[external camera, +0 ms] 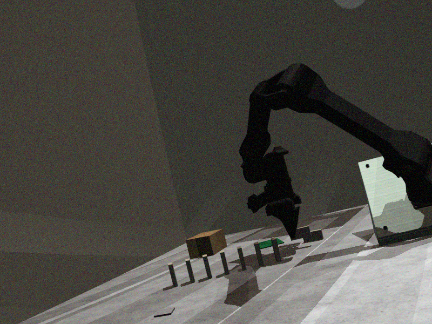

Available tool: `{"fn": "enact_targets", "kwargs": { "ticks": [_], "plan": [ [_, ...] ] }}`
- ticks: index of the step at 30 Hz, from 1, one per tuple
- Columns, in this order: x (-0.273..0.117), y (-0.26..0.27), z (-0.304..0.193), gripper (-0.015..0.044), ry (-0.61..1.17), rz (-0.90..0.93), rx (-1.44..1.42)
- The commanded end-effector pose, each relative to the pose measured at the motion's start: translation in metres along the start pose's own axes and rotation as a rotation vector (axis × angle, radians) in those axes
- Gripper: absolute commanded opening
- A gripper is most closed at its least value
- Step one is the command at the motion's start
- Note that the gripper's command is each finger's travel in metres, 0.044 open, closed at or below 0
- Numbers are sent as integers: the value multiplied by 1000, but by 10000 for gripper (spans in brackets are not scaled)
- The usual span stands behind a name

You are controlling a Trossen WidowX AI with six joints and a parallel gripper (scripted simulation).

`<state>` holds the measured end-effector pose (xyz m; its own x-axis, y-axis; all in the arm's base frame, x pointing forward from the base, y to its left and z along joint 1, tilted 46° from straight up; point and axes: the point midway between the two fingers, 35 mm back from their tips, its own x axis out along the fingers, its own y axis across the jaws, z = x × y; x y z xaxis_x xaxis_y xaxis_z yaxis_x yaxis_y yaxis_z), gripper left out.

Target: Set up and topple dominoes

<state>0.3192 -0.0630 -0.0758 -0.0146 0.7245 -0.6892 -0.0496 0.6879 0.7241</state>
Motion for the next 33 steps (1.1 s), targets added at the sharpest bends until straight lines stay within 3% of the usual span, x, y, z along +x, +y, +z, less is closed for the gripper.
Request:
{"fn": "enact_targets", "kwargs": {
  "ticks": [1, 8, 14, 21, 28, 33],
  "plan": [
    [-47, 1, 5, 28, -23, -21, -11],
    [-125, 6, 6, 28, -21, -23, -10],
    [-133, 9, 7, 28, -22, -25, -3],
    [-137, 118, 19, 28, -39, -42, 85],
    [-129, 227, -2, 28, -54, -26, 168],
    [-127, 246, -10, 28, -55, -20, 183]
  ]
}}
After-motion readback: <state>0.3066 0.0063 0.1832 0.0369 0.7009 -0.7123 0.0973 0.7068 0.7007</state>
